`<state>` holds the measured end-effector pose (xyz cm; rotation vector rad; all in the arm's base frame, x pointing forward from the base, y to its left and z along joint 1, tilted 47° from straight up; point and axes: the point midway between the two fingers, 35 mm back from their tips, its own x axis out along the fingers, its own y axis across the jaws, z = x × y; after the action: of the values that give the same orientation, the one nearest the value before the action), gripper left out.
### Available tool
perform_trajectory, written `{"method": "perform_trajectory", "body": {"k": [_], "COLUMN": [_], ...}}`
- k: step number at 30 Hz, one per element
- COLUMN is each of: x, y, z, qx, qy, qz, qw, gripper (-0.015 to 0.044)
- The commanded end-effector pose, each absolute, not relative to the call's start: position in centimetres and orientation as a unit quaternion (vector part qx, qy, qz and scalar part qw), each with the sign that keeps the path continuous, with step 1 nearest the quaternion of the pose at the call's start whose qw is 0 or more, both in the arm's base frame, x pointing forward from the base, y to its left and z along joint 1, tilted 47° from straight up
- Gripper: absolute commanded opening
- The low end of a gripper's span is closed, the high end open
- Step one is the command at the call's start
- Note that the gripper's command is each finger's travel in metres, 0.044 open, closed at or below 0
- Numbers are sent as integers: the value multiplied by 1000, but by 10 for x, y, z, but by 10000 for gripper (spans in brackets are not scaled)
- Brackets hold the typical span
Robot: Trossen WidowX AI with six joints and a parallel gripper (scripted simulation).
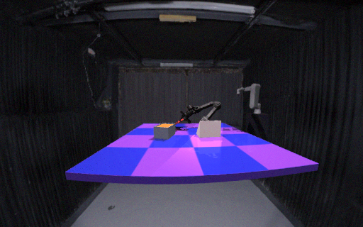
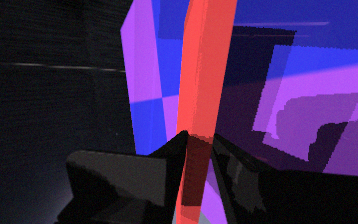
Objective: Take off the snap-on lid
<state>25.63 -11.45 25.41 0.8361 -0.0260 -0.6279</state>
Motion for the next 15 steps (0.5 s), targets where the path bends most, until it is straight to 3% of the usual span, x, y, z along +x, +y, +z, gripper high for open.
{"method": "perform_trajectory", "body": {"k": [1, 15], "x": [256, 257], "y": [-120, -128], "z": [243, 235], "qx": [397, 396], "qy": [-3, -3], "qz": [-312, -312], "qw": [863, 863], "gripper": [0, 0]}}
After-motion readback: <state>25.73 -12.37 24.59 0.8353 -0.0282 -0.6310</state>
